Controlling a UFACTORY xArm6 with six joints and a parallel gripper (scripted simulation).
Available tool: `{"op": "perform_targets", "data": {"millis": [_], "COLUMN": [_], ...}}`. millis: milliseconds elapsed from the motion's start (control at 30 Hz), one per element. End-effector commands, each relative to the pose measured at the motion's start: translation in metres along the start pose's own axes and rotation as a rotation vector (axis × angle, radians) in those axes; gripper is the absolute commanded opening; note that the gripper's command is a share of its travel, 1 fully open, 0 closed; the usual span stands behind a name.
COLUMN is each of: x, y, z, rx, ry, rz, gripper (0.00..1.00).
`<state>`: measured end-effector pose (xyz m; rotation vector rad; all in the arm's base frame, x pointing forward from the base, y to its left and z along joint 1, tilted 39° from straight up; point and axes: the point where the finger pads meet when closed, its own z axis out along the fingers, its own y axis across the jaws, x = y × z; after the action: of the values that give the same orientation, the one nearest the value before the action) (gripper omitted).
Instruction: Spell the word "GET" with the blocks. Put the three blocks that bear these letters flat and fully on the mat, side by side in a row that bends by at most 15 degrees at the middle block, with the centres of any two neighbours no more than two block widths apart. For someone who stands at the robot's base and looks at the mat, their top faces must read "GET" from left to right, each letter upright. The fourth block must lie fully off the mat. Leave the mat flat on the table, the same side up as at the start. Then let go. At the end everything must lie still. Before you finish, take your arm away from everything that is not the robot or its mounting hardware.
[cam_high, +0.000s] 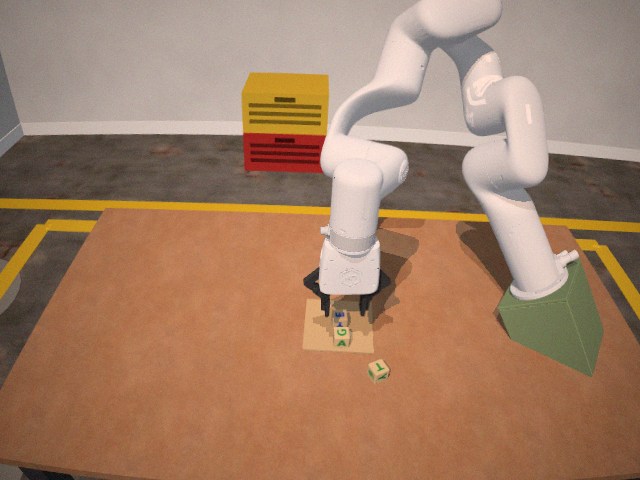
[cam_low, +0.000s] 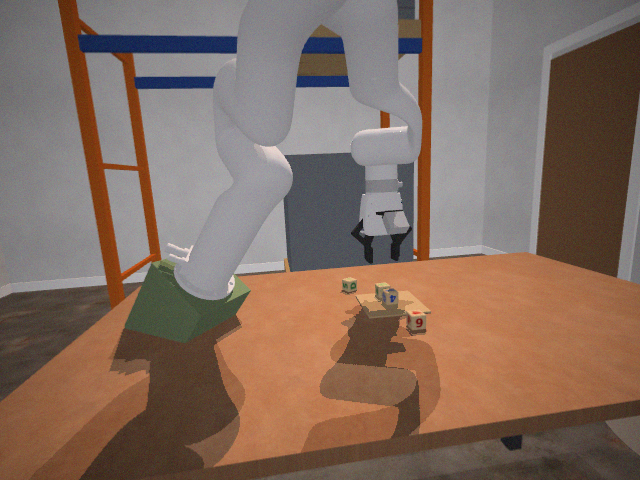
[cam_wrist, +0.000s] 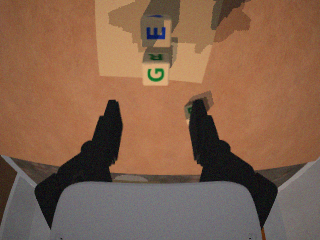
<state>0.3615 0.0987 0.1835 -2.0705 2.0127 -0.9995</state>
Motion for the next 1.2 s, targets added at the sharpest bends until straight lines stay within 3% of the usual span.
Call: {"op": "perform_targets", "data": {"millis": [0, 700, 1167], "x": [0.001, 0.000, -0.022], "y": [-0.001, 0.000, 0.013], "z": [-0.005, -0.005, -0.003], "rx": [0.001, 0.001, -0.003], "ry": [0.002, 0.002, 0.000], "rz": [0.001, 0.008, 0.295], "gripper": [1.00, 1.00, 1.00]}}
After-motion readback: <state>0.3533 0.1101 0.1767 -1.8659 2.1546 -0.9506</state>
